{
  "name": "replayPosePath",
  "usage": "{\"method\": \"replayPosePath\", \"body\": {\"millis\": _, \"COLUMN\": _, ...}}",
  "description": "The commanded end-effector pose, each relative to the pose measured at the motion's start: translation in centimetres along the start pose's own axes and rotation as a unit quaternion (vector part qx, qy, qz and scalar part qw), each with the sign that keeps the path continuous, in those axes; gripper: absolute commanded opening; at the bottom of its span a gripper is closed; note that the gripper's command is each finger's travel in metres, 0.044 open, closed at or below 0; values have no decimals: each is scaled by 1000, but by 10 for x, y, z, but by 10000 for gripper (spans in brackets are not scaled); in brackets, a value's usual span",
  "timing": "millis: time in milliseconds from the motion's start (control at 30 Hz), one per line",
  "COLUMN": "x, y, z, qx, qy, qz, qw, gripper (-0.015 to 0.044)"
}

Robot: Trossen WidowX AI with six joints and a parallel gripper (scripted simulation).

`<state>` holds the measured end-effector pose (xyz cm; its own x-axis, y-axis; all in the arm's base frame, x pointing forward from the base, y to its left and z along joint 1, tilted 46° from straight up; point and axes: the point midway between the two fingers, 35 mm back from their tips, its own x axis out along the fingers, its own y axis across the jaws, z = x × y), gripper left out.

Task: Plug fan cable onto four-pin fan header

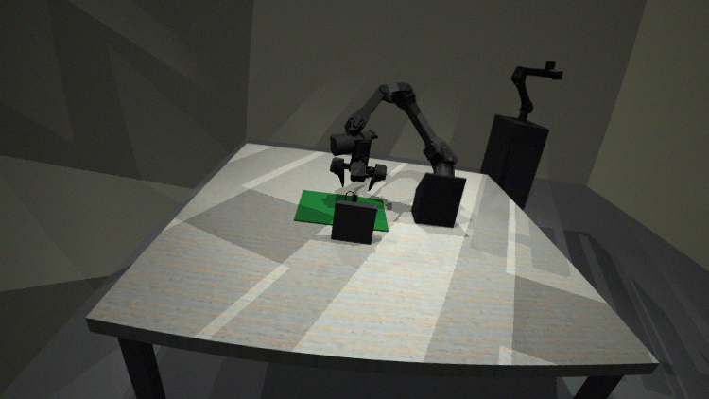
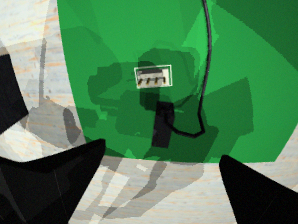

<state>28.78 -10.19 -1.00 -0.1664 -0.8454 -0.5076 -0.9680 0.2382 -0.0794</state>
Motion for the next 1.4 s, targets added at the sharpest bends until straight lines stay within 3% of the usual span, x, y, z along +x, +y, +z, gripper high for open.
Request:
{"method": "replayPosePath", "body": {"millis": 0, "x": 9, "y": 2, "z": 2, "qx": -5, "qy": 3, "qz": -2, "qw": 1000, "gripper": 440}}
{"method": "replayPosePath", "body": {"millis": 1100, "x": 47, "y": 2, "z": 11, "qx": -5, "qy": 5, "qz": -2, "qw": 1000, "gripper": 440}}
{"method": "replayPosePath", "body": {"millis": 1367, "x": 46, "y": 0, "z": 11, "qx": -1, "qy": 2, "qz": -3, "qw": 1000, "gripper": 230}}
